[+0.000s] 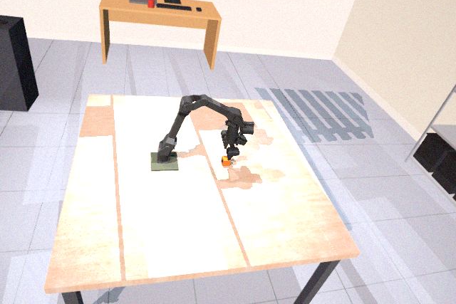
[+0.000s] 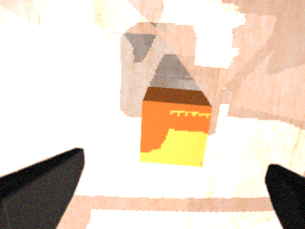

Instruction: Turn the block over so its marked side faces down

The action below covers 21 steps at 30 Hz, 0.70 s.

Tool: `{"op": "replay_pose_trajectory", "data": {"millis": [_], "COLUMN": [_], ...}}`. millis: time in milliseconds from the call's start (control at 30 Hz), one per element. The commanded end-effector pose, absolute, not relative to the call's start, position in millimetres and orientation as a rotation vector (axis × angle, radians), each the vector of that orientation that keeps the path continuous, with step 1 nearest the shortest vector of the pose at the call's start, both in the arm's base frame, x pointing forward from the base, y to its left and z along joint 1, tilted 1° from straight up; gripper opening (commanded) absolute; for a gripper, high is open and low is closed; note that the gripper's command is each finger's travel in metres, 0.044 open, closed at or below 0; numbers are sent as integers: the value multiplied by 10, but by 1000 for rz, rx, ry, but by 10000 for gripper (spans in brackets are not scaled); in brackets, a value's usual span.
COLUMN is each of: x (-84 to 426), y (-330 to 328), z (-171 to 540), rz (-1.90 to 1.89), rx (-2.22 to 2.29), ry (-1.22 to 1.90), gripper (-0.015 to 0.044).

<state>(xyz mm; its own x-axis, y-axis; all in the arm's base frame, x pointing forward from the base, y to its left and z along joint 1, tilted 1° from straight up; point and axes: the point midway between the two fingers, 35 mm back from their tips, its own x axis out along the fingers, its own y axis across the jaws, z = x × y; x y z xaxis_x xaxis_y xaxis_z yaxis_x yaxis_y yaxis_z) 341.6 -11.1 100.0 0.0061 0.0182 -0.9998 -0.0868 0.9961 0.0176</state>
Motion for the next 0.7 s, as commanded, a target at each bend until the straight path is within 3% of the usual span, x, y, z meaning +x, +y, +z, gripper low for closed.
{"op": "replay_pose_trajectory", "data": {"millis": [0,667], "x": [3426,3431], "y": [-114,-109], "z": [897,595], "rz": [75,75], "rx": [-54,-54], "ry": [1556,1556], "gripper": [440,440]}}
